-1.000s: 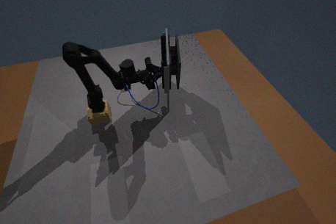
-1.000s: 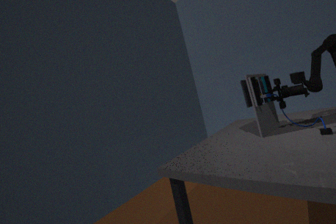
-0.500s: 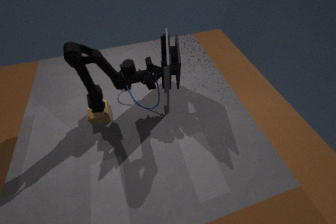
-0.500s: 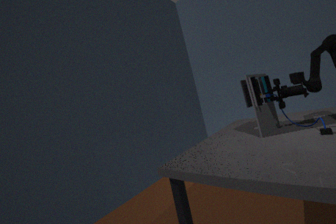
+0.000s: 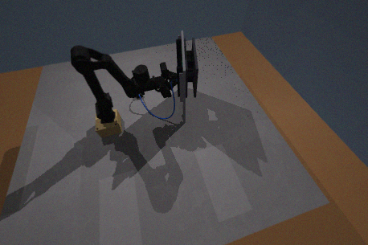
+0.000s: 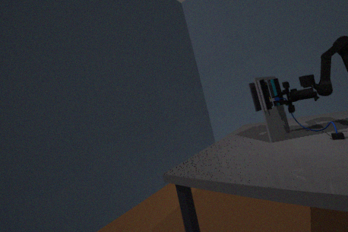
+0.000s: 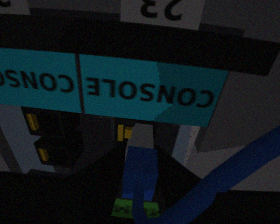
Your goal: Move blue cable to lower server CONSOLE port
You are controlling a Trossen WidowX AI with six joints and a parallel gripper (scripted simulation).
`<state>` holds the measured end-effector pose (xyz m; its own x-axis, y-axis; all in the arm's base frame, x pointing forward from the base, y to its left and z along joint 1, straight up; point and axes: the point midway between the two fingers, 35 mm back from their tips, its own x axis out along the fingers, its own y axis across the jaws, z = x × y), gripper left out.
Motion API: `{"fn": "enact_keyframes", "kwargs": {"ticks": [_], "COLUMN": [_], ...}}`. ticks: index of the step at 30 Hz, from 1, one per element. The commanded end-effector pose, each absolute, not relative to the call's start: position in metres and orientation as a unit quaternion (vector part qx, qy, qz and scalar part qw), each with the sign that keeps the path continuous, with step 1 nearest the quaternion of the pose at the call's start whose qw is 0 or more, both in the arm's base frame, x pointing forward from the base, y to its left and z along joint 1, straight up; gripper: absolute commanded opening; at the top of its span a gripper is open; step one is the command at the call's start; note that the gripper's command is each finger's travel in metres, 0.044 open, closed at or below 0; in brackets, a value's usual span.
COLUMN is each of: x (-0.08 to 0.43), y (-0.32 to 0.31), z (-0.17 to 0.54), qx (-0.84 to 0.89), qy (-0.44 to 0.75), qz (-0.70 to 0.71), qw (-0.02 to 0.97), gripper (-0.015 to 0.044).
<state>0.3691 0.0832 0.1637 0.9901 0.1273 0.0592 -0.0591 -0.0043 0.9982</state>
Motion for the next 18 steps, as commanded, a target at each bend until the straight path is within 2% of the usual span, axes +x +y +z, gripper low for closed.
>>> {"fn": "enact_keyframes", "kwargs": {"ticks": [1, 18], "x": [0.3709, 0.3746], "y": [0.0843, 0.0841], "z": [0.1662, 0.1663], "qx": [0.704, 0.704], "qy": [0.023, 0.023], "qz": [0.071, 0.072], "qw": [0.707, 0.707], "gripper": [0.0000, 0.0000]}}
